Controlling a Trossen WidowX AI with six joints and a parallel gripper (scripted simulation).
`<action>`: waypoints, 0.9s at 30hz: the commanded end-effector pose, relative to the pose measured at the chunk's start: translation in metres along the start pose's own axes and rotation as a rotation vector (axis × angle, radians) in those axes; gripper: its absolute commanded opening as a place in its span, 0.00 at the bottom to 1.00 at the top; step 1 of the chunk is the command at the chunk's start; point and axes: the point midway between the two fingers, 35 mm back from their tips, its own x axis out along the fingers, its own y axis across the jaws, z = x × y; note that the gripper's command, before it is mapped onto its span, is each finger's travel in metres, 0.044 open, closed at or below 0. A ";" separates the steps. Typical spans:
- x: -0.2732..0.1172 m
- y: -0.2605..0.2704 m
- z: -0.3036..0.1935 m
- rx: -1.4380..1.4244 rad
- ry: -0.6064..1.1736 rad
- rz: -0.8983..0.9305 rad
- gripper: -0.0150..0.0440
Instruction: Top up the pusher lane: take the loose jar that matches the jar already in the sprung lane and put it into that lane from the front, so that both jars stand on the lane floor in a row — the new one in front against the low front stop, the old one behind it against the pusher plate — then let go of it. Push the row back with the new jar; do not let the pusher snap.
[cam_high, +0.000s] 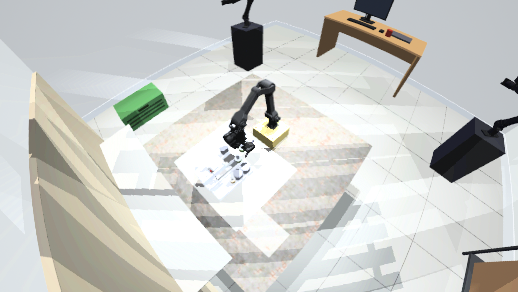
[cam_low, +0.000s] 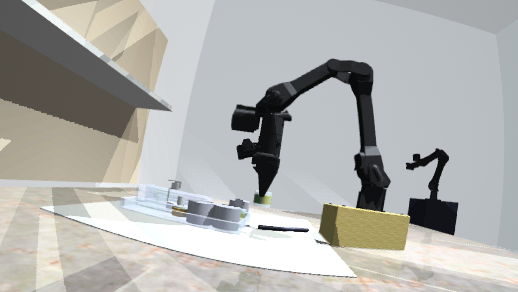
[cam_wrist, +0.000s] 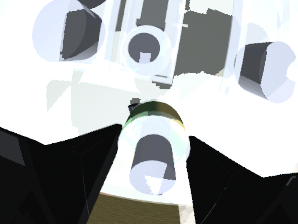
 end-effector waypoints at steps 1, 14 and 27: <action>0.007 0.016 0.005 0.006 0.003 0.006 0.25; 0.030 0.017 0.008 0.006 0.003 0.006 0.25; 0.030 0.017 0.011 0.007 0.003 0.006 0.25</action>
